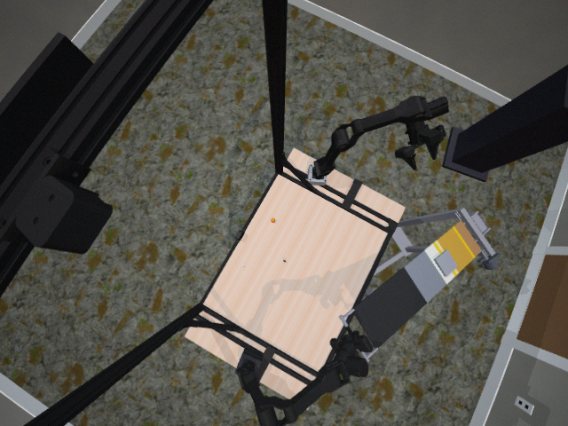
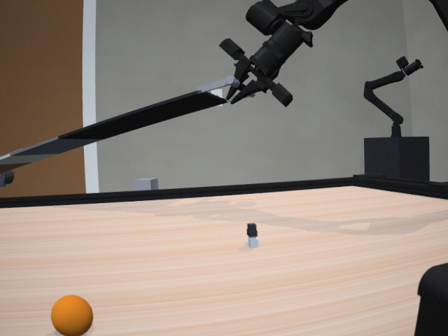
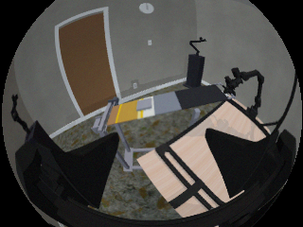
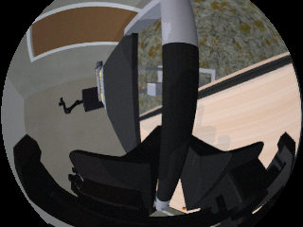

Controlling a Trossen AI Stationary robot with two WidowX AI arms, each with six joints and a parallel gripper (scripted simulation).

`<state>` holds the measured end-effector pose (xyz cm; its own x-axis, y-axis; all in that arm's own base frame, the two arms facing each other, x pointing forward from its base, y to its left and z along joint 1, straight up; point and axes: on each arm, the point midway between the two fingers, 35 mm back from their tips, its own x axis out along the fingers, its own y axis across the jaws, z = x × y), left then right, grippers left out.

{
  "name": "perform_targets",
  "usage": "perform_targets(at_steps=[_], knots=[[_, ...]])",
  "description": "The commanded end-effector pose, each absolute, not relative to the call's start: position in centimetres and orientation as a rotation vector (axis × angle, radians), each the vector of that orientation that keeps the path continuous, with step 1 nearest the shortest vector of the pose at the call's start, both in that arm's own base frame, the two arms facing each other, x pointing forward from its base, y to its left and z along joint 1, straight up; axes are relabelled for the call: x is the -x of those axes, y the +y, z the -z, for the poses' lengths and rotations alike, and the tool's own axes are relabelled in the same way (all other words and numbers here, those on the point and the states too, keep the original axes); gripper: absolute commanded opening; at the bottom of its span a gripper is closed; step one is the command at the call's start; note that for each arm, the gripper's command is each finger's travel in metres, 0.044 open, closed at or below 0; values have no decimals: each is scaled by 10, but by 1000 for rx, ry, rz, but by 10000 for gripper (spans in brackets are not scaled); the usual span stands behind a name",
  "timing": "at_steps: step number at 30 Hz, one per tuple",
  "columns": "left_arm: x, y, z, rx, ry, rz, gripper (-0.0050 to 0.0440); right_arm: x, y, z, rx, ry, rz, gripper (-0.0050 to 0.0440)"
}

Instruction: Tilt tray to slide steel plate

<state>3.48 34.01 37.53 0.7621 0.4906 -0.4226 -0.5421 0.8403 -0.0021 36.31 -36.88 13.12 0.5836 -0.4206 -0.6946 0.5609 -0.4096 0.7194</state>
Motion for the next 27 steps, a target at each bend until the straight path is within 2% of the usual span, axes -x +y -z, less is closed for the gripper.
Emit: perform_targets(at_steps=[1, 27], knots=[[-35, 340, -376, 125, 424, -564, 440, -358, -368, -136, -1675, 102, 1071, 0], [-35, 340, -376, 125, 424, -564, 440, -358, -368, -136, -1675, 106, 1075, 0]])
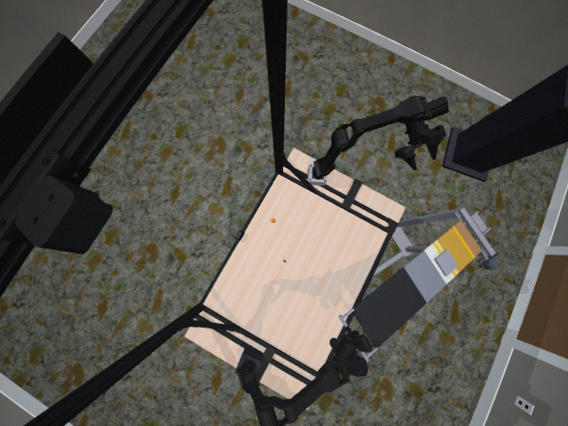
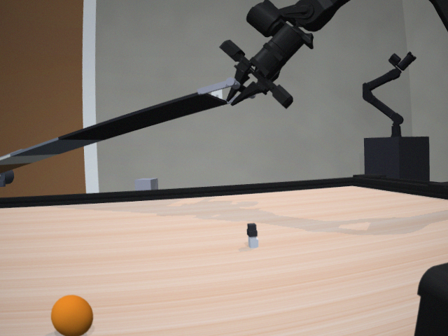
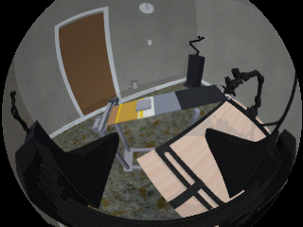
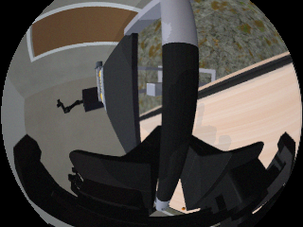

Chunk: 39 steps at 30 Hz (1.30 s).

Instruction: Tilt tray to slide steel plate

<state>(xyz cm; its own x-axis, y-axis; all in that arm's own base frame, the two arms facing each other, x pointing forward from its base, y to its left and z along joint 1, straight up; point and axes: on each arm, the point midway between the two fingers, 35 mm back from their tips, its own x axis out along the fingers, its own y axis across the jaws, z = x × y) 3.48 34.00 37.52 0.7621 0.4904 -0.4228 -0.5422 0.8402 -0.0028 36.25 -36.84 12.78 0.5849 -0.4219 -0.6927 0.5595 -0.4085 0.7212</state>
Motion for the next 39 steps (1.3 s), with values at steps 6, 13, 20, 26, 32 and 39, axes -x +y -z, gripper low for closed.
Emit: perform_targets(at_steps=[6, 13, 20, 26, 32, 39], knots=[[-35, 340, -376, 125, 424, -564, 440, -358, -368, -136, -1675, 106, 1075, 0], [-35, 340, -376, 125, 424, -564, 440, -358, -368, -136, -1675, 106, 1075, 0], [-35, 340, -376, 125, 424, -564, 440, -358, -368, -136, -1675, 106, 1075, 0], [-35, 340, -376, 125, 424, -564, 440, -359, -368, -140, -1674, 100, 1069, 0], [-35, 340, -376, 125, 424, -564, 440, -360, -369, -145, -1673, 91, 1061, 0], [-35, 340, -376, 125, 424, -564, 440, -360, -370, -148, -1673, 89, 1059, 0]])
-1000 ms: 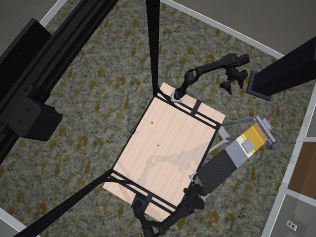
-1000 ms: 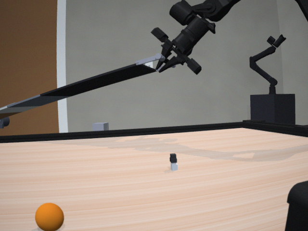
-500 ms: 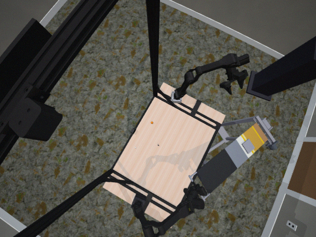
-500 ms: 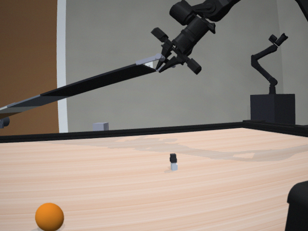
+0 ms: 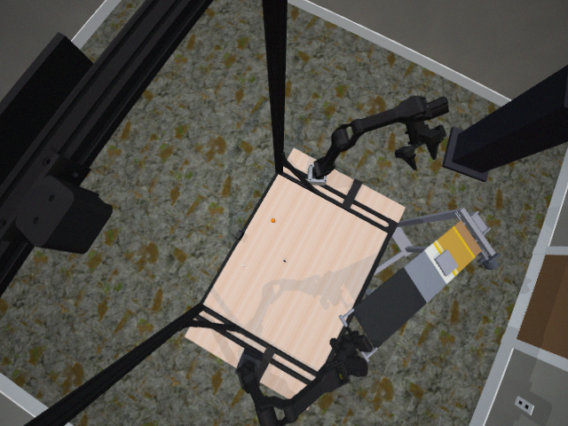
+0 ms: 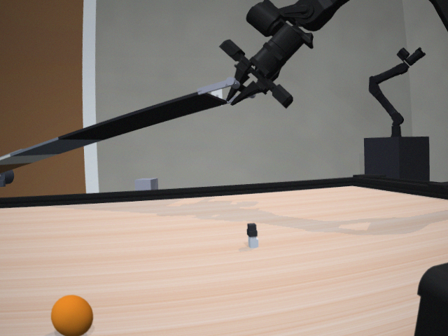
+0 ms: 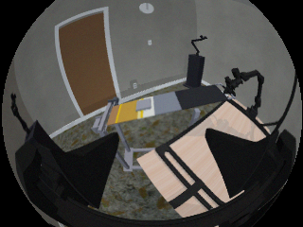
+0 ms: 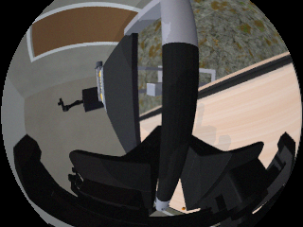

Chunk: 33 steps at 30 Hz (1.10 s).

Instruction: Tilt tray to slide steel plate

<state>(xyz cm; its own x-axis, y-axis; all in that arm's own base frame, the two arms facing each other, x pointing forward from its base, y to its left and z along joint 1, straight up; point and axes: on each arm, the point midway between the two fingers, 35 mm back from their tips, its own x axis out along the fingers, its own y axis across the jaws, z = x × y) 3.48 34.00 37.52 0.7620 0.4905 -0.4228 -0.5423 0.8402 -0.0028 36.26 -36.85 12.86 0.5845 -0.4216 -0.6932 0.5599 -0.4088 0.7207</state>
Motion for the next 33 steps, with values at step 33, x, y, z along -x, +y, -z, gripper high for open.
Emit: perform_targets(at_steps=[33], knots=[[-35, 340, -376, 125, 424, -564, 440, -364, -372, -166, -1670, 68, 1040, 0]])
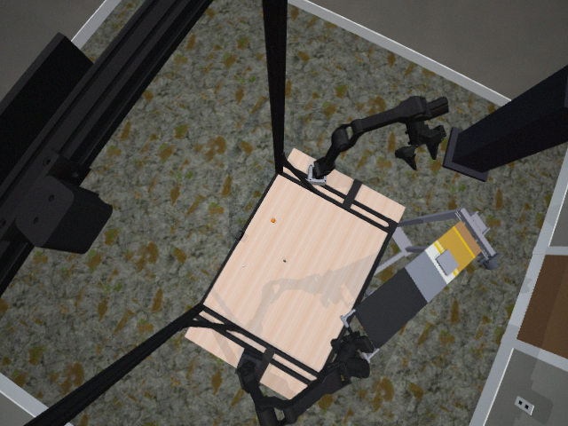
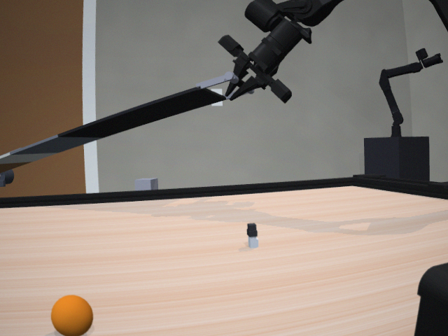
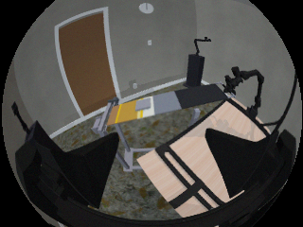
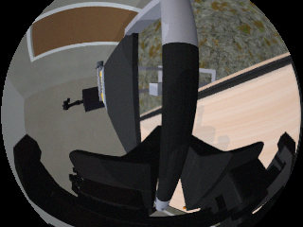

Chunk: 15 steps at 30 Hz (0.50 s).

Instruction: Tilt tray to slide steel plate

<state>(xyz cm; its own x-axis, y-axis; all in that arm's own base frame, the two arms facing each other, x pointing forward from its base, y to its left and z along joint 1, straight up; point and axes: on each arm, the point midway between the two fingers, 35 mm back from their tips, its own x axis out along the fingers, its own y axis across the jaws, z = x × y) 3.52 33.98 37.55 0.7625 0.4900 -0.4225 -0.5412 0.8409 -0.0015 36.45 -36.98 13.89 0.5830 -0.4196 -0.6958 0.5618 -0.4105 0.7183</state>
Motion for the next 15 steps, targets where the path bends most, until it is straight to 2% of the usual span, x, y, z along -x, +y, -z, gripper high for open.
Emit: perform_targets(at_steps=[1, 15], knots=[[-35, 340, -376, 125, 424, -564, 440, -363, -372, -164, -1670, 68, 1040, 0], [-35, 340, -376, 125, 424, -564, 440, -361, -370, -149, -1671, 77, 1049, 0]])
